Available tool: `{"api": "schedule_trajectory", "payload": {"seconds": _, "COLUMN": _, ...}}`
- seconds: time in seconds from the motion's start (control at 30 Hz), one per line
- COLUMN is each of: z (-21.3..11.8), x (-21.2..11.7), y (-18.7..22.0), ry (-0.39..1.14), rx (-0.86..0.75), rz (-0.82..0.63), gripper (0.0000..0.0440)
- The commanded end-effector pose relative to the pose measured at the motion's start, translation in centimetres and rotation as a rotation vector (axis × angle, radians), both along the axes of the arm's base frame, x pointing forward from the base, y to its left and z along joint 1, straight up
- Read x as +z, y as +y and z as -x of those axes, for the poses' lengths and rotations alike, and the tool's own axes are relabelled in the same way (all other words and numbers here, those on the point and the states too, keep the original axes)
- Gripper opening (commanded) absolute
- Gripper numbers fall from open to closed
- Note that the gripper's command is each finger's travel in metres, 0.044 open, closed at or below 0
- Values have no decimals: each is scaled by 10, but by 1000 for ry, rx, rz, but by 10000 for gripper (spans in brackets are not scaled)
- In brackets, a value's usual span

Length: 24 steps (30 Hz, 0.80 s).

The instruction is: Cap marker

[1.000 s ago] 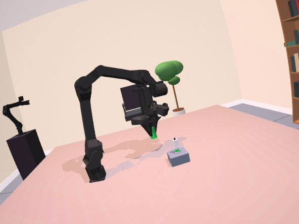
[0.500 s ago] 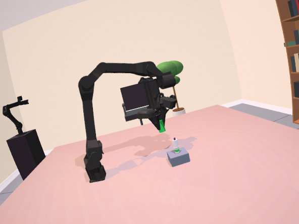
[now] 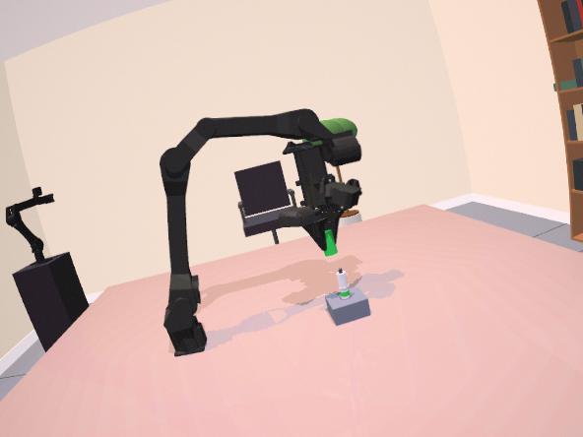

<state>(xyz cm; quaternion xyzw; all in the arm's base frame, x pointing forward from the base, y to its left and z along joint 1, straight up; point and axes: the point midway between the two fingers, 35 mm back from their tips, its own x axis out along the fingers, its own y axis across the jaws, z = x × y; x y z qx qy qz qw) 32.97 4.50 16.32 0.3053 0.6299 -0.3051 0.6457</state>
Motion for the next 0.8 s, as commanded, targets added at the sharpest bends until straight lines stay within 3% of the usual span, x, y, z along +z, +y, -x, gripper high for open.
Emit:
{"api": "schedule_trajectory", "payload": {"seconds": 0.0, "z": -5, "x": 3, "y": -13, "ry": 0, "rx": -21, "rz": -6, "gripper": 90}}
{"api": "schedule_trajectory", "payload": {"seconds": 0.43, "z": -5, "x": 10, "y": -65, "ry": 25, "rx": -116, "rz": -9, "gripper": 67}}
{"api": "schedule_trajectory", "payload": {"seconds": 0.77, "z": -1, "x": -3, "y": -73, "ry": 70, "rx": -137, "rz": -23, "gripper": 53}}
